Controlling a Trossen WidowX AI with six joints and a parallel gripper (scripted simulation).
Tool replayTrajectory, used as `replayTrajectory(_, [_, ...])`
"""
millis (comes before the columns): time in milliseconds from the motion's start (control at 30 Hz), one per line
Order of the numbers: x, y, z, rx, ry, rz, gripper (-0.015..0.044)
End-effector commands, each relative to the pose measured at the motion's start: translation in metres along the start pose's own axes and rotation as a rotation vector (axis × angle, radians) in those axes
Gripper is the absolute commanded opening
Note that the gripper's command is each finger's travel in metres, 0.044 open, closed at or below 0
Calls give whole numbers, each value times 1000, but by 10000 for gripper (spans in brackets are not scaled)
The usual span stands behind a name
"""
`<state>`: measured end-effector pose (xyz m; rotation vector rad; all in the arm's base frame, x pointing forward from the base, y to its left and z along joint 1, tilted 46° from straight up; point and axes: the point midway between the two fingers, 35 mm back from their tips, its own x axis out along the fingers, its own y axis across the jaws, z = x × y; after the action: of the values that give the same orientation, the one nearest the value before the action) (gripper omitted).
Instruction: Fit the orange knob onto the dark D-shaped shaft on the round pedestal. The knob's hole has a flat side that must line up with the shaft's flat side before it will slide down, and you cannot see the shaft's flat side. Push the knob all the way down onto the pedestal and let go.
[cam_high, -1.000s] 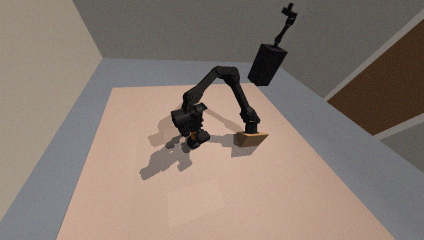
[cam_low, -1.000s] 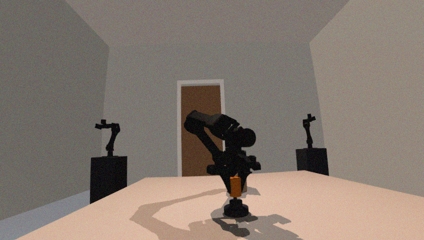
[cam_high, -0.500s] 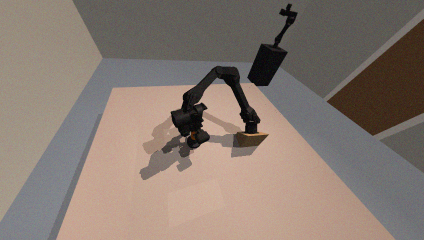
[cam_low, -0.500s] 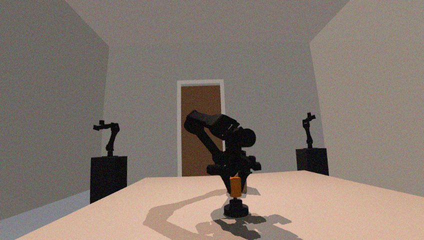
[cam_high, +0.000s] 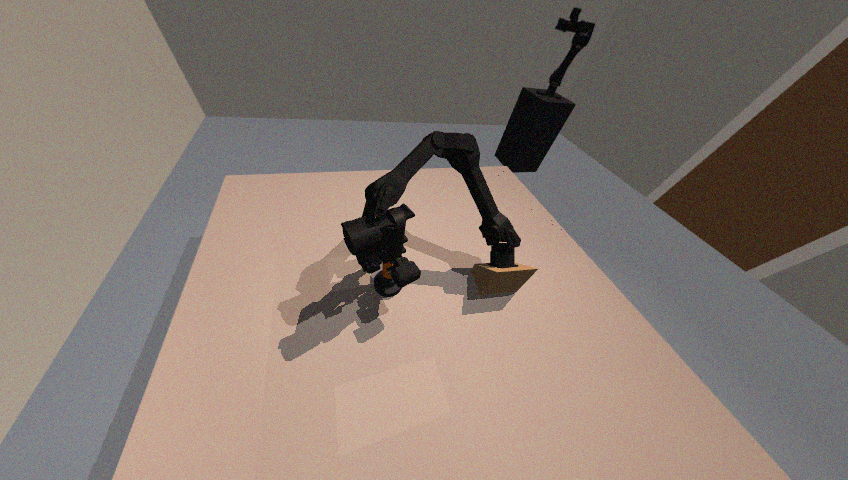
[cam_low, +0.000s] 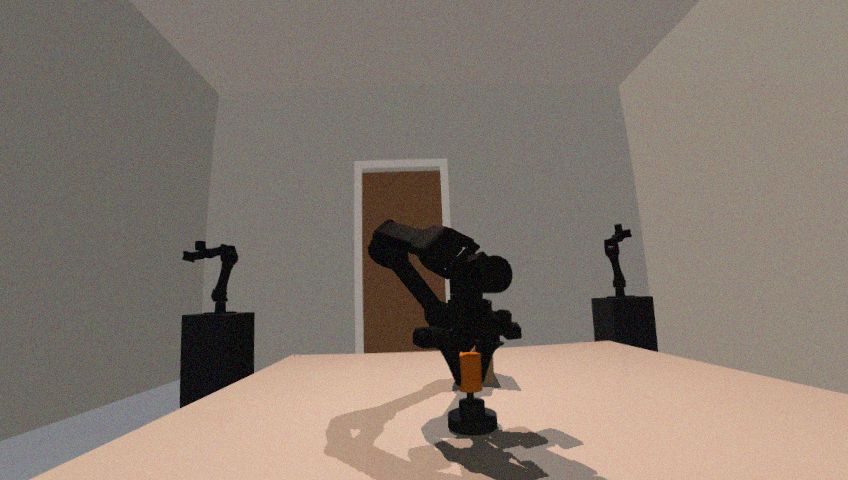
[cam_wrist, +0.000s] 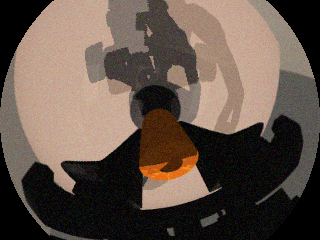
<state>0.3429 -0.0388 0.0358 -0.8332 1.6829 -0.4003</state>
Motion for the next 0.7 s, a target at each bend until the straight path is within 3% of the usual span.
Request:
replayTrajectory(0, [-4,-2,2,-14,-9,-3,0])
replayTrajectory(667, [2,-1,2,-40,-9,-4,0])
